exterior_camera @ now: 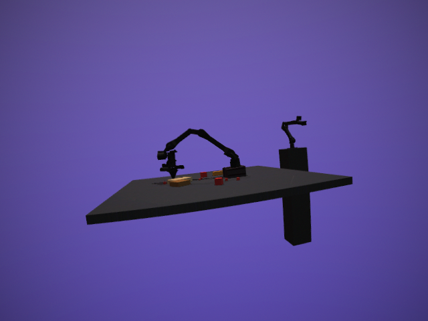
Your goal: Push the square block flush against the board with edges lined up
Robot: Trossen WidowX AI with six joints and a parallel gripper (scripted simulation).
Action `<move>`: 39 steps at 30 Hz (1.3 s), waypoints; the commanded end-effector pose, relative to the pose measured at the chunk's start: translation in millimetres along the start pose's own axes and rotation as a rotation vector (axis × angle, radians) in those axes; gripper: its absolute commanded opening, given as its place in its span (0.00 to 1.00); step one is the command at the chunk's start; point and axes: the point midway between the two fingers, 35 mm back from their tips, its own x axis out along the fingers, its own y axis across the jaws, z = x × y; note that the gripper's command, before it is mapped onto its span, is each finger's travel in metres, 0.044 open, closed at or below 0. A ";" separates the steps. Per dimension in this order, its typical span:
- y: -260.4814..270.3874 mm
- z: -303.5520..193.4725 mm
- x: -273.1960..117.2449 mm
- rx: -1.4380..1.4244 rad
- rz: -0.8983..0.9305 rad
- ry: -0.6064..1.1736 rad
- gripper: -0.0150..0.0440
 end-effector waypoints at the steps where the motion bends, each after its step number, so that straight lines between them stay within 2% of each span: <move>1: -4.0 -2.7 14.6 0.006 -0.016 0.011 0.25; 39: 3.7 -60.4 13.9 0.007 -0.016 0.016 0.25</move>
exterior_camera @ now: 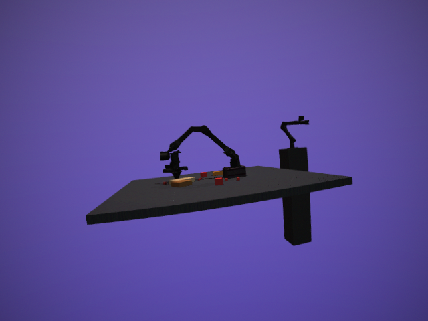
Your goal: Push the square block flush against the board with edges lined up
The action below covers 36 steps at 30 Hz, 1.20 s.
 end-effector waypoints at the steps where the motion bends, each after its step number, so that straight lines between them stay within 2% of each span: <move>1: -1.1 -12.0 4.2 -0.004 -0.011 0.015 0.25; 36: -5.5 -60.4 5.0 -0.003 -0.011 0.019 0.25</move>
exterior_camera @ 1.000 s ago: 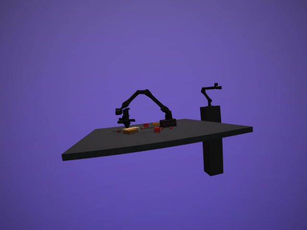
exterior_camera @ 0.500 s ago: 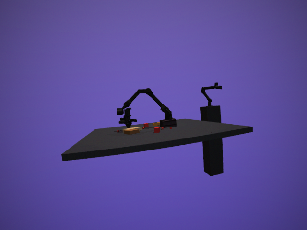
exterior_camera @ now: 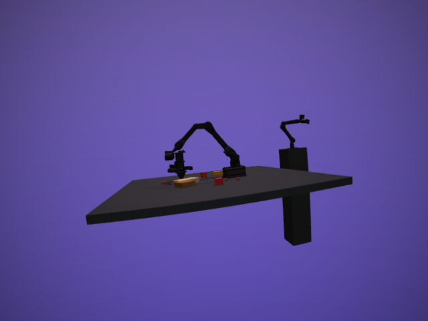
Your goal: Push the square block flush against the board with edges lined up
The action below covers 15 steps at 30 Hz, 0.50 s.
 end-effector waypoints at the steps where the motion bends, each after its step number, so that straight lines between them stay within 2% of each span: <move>1: -2.4 -2.9 4.8 -0.001 -0.012 0.016 0.25; 15: 0.2 19.7 4.6 -0.001 -0.012 0.014 0.25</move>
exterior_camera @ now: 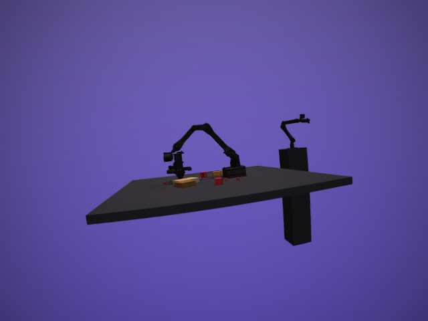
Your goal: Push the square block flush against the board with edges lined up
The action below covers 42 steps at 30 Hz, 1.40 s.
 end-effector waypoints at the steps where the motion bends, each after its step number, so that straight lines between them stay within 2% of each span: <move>1: 2.1 6.1 -0.6 -0.004 0.006 0.003 0.25; 18: 2.6 33.4 -0.8 -0.004 0.006 0.000 0.25; 20: 1.8 30.0 -12.8 -0.001 0.002 -0.002 0.25; 23: 1.1 29.8 -52.6 -0.004 0.006 0.000 0.25; 29: 1.5 31.2 -54.8 -0.005 0.010 -0.011 0.25; 42: -17.3 -0.2 -60.1 -0.426 0.006 -0.007 0.25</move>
